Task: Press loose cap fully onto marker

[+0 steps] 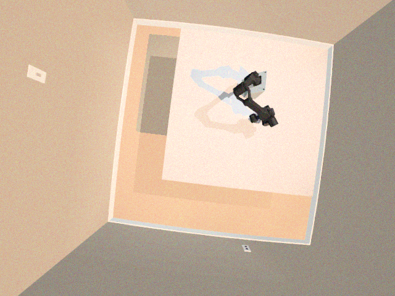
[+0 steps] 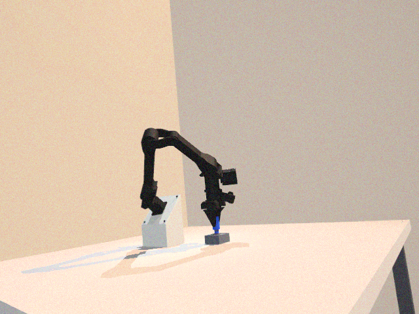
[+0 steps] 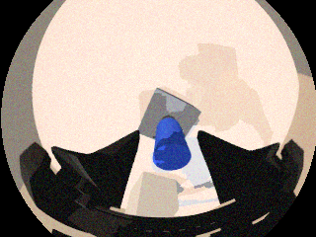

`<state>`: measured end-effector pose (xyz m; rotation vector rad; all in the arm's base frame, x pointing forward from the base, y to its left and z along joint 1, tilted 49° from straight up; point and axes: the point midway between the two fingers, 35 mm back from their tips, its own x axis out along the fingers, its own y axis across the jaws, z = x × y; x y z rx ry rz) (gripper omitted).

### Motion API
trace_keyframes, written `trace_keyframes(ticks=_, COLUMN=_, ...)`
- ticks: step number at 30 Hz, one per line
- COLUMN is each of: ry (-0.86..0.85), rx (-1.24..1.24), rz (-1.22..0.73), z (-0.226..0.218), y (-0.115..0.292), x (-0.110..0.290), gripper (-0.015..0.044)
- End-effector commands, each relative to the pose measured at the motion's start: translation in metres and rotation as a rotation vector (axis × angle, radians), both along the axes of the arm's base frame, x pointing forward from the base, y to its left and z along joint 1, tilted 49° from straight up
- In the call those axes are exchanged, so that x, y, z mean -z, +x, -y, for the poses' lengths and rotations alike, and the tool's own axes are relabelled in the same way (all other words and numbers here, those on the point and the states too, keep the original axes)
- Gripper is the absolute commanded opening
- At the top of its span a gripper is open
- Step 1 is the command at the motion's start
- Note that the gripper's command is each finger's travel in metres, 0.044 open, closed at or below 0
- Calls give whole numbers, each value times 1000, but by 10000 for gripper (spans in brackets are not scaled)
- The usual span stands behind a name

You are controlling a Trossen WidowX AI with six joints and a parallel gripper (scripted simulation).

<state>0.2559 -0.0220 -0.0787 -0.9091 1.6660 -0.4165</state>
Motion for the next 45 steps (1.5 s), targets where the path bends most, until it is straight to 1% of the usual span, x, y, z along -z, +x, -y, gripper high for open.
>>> trace_keyframes(ticks=1, ry=0, rx=0, rz=0, z=0, y=0, x=0, gripper=420)
trace_keyframes(ticks=2, ry=0, rx=0, rz=0, z=0, y=0, x=0, gripper=440)
trace_keyframes(ticks=4, ry=0, rx=0, rz=0, z=-2, y=1, x=-2, gripper=440)
trace_keyframes(ticks=9, ry=4, rx=0, rz=0, z=-55, y=5, x=-47, gripper=440)
trace_keyframes(ticks=14, ry=3, rx=0, rz=0, z=-57, y=5, x=-49, gripper=440)
trace_keyframes(ticks=16, ry=-1, rx=38, rz=43, z=-56, y=5, x=-49, gripper=387)
trace_keyframes(ticks=19, ry=-20, rx=207, rz=237, z=-52, y=4, x=-45, gripper=309)
trace_keyframes(ticks=21, ry=-29, rx=282, rz=323, z=-51, y=4, x=-44, gripper=256)
trace_keyframes(ticks=31, ry=-30, rx=292, rz=334, z=-50, y=4, x=-44, gripper=0)
trace_keyframes(ticks=45, ry=-30, rx=292, rz=334, z=-47, y=3, x=-40, gripper=0)
